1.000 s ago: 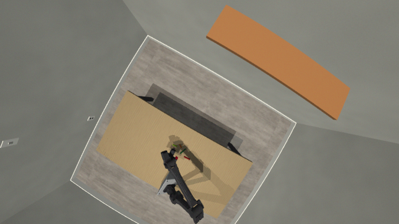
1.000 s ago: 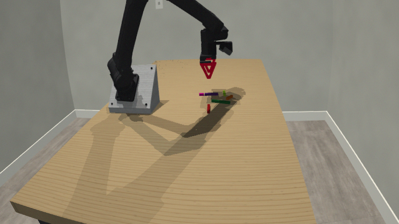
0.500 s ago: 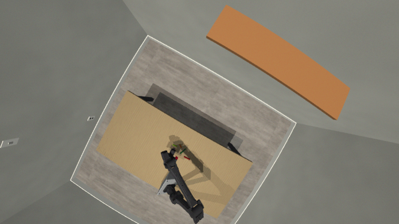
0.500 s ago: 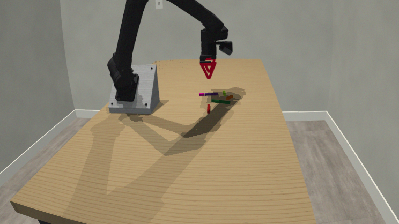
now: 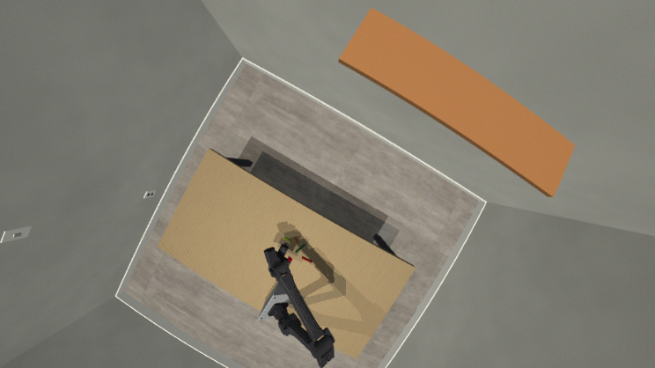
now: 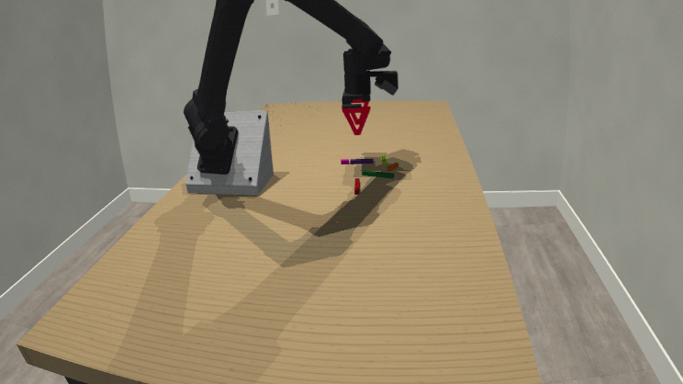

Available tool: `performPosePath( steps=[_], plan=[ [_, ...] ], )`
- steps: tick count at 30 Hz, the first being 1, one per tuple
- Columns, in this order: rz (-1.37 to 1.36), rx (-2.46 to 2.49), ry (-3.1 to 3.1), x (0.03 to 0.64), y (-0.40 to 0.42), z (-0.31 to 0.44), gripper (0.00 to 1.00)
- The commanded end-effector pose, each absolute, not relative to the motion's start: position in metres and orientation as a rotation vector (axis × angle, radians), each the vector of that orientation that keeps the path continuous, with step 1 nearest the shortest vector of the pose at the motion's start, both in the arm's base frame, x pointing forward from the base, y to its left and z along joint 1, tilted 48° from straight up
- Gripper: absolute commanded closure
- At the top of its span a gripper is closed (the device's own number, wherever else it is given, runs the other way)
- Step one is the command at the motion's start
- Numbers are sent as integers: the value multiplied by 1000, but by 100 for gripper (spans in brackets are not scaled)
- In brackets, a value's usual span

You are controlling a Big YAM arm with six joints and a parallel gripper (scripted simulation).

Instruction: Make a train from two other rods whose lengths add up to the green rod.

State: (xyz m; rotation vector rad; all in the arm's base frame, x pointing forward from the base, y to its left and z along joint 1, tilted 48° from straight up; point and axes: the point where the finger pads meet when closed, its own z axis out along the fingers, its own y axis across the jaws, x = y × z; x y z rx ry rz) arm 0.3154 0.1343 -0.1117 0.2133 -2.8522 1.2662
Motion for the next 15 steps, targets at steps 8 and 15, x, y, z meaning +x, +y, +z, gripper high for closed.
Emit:
performPosePath(
  steps=[8,15],
  plan=[
    [1225,202,-2942,336,175,-90,0],
    [1219,202,-2945,333,202,-64,0]
  ],
)
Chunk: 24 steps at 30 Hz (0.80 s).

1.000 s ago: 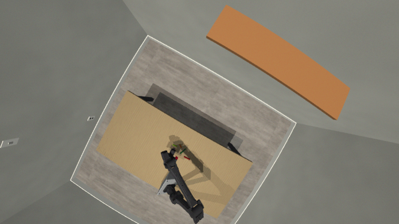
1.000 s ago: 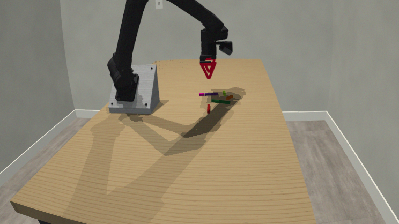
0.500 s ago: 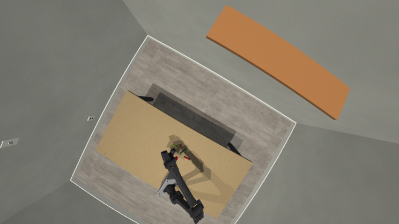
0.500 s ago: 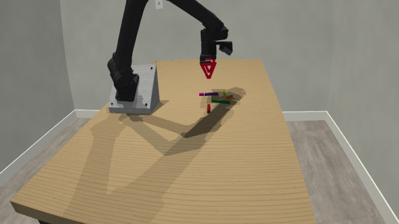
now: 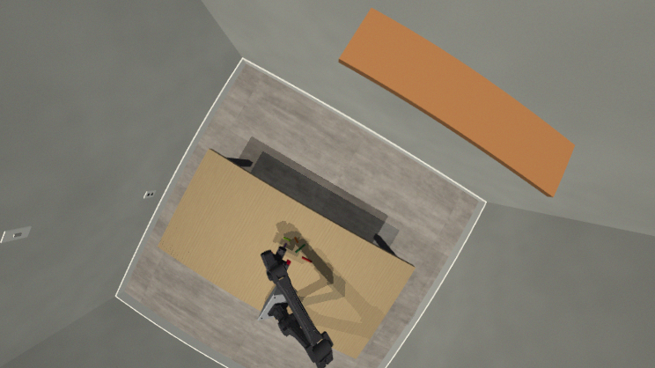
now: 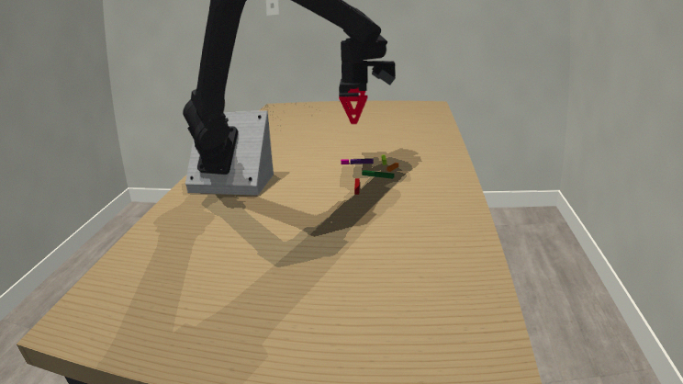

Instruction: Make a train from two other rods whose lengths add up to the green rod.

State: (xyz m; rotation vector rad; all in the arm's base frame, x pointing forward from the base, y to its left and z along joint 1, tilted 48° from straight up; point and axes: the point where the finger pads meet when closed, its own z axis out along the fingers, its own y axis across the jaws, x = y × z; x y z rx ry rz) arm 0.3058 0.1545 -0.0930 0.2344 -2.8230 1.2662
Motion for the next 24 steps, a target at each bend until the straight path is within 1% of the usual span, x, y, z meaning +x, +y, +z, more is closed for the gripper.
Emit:
performPosePath(
  steps=[1,6,9,14,24],
  plan=[
    [1218,202,-2945,332,207,-60,0],
    [1214,202,-2946,329,227,-40,0],
    [1235,174,-2905,331,217,-49,0],
    [1224,208,-2932,326,237,-34,0],
    [1221,180,-2929,331,231,-32,0]
  ],
)
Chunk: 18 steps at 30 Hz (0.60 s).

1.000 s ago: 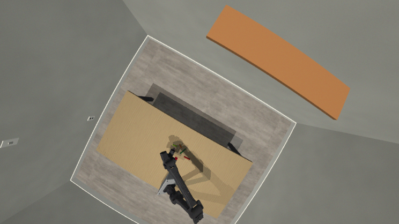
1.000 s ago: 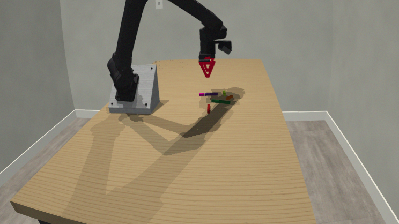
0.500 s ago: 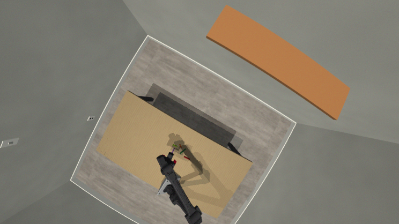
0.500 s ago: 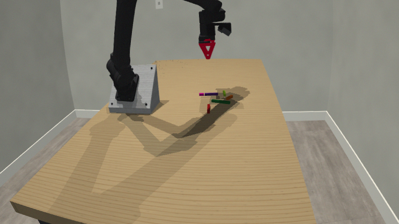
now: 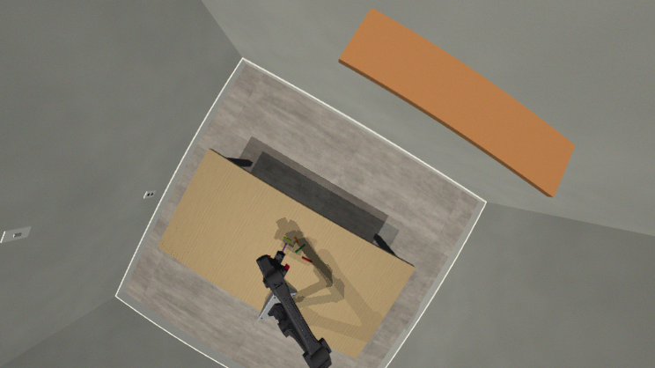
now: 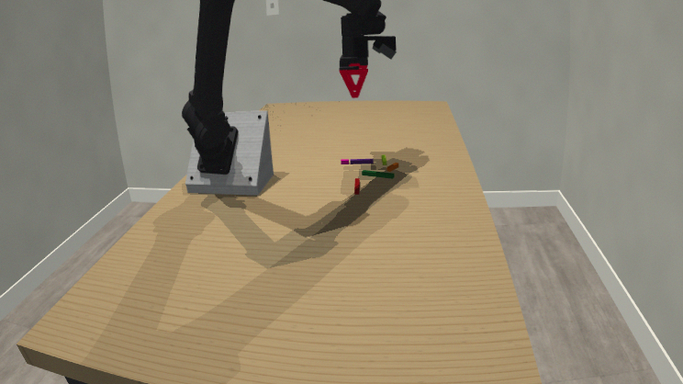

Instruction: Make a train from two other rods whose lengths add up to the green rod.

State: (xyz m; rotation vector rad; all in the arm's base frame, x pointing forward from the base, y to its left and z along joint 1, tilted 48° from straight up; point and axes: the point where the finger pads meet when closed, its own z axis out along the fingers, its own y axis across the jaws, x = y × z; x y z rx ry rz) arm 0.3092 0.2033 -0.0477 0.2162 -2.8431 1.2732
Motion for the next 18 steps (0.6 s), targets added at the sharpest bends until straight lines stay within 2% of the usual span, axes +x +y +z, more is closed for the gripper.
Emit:
performPosePath(
  steps=[1,18],
  plan=[
    [1221,180,-2929,331,231,-32,0],
    [1221,187,-2927,331,231,-32,0]
  ],
)
